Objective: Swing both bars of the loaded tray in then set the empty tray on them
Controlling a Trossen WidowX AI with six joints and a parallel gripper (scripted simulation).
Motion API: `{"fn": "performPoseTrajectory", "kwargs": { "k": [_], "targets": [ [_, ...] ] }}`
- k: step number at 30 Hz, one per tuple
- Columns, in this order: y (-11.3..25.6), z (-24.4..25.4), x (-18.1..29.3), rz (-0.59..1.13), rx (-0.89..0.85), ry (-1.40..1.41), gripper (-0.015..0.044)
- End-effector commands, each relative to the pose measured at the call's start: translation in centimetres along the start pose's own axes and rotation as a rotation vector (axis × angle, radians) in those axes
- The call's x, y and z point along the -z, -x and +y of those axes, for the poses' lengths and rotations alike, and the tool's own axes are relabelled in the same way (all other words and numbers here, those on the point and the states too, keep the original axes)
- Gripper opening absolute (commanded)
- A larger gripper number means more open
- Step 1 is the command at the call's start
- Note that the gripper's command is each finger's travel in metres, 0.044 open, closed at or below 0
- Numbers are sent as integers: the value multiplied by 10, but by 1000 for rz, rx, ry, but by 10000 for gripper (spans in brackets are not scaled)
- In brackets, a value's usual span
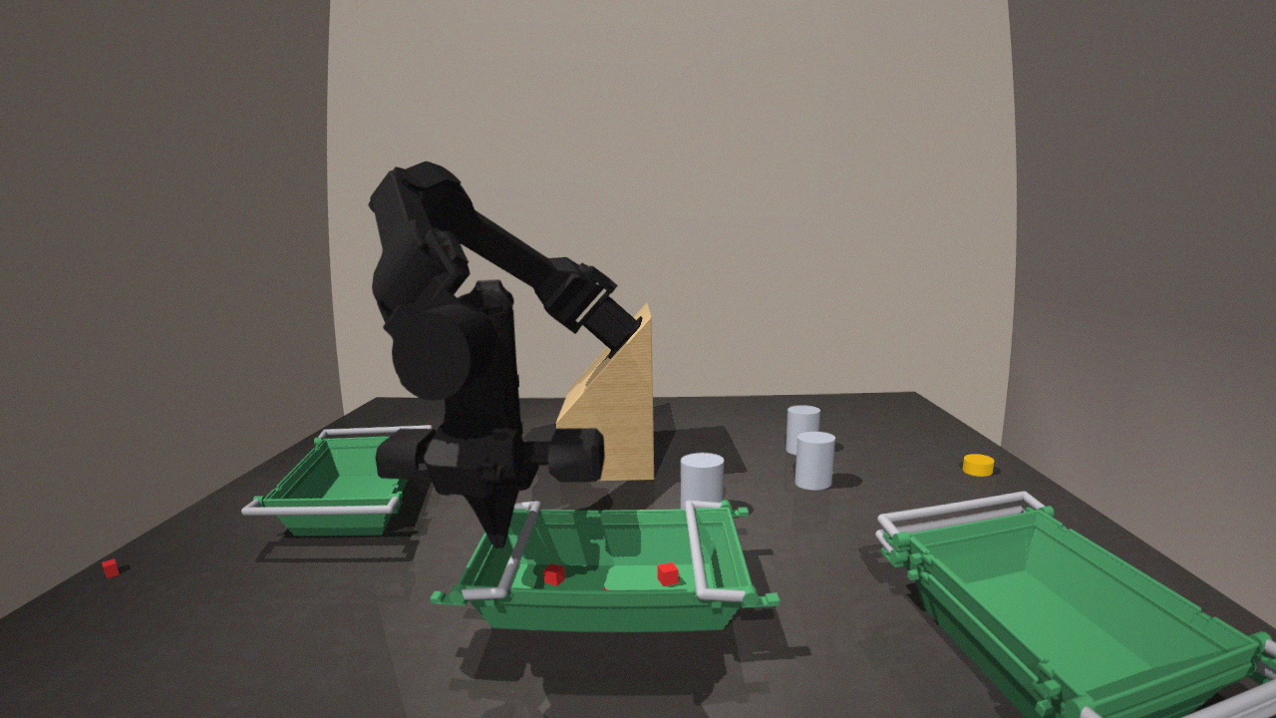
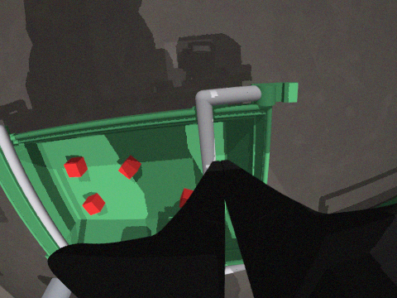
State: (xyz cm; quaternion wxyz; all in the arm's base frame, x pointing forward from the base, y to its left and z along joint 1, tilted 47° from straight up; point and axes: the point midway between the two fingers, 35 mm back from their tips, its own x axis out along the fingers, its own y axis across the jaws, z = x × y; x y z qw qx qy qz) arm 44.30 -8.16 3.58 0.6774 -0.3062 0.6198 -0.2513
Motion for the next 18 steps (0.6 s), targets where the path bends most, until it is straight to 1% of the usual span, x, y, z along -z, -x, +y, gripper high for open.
{"fn": "performPoseTrajectory", "kwargs": {
  "k": [1, 7, 14, 16, 18],
  "targets": [
    [0, 0, 0, 0, 0, 0, 0],
    [0, 0, 0, 0, 0, 0, 0],
    [3, 0, -1, 0, -1, 0, 184],
    [15, 1, -3, 0, -4, 0, 236],
    [36, 2, -7, -1, -8, 0, 289]
  ]
}}
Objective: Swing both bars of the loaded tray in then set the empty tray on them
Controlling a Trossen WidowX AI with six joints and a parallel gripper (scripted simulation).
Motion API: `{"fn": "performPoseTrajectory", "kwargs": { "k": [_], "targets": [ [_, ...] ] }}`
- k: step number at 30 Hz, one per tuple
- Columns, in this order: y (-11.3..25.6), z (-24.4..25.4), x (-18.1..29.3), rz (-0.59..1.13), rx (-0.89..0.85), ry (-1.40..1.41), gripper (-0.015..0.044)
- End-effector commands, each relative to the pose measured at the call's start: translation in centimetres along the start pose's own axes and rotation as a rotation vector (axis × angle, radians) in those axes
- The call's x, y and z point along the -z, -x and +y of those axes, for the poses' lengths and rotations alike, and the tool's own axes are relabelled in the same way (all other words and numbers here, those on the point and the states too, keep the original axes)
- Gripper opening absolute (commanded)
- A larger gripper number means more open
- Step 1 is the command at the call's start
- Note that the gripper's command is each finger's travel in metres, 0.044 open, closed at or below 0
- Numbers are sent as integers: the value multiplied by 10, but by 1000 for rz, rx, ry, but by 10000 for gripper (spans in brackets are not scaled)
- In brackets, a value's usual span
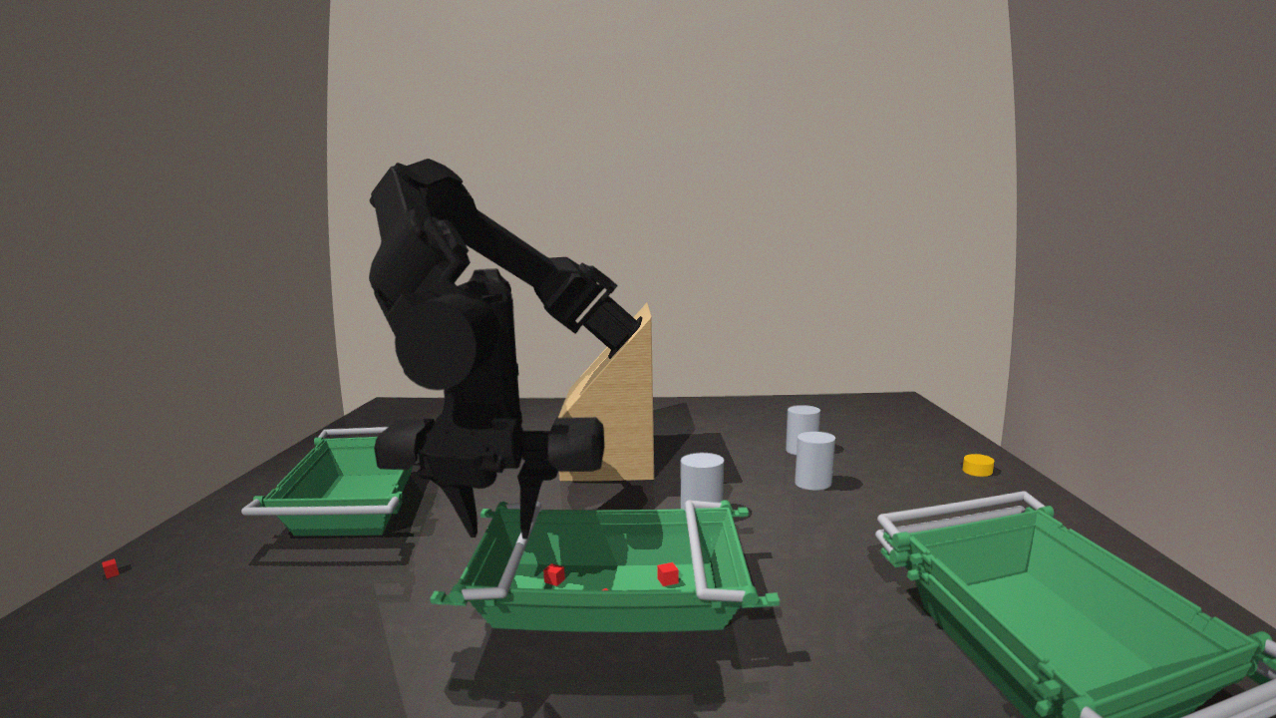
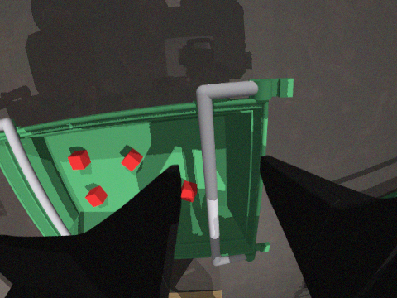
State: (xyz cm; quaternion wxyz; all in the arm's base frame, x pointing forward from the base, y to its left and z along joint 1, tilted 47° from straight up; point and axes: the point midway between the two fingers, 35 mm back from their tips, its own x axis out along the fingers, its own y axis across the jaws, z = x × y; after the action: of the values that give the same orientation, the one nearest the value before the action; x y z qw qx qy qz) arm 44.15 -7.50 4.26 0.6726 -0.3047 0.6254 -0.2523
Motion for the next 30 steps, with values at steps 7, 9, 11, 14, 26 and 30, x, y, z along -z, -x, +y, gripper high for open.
{"fn": "performPoseTrajectory", "kwargs": {
  "k": [7, 9, 11, 14, 26, 30],
  "targets": [
    [131, 3, 0, -14, -6, -2, 440],
    [141, 2, 2, -14, -4, -2, 440],
    [99, -8, -2, -12, -13, -82, 440],
    [78, -53, 19, 16, -49, -434, 440],
    [23, -165, 139, 97, -75, -1641, 440],
    [11, -188, 190, 87, -56, -2094, 440]
  ]
}}
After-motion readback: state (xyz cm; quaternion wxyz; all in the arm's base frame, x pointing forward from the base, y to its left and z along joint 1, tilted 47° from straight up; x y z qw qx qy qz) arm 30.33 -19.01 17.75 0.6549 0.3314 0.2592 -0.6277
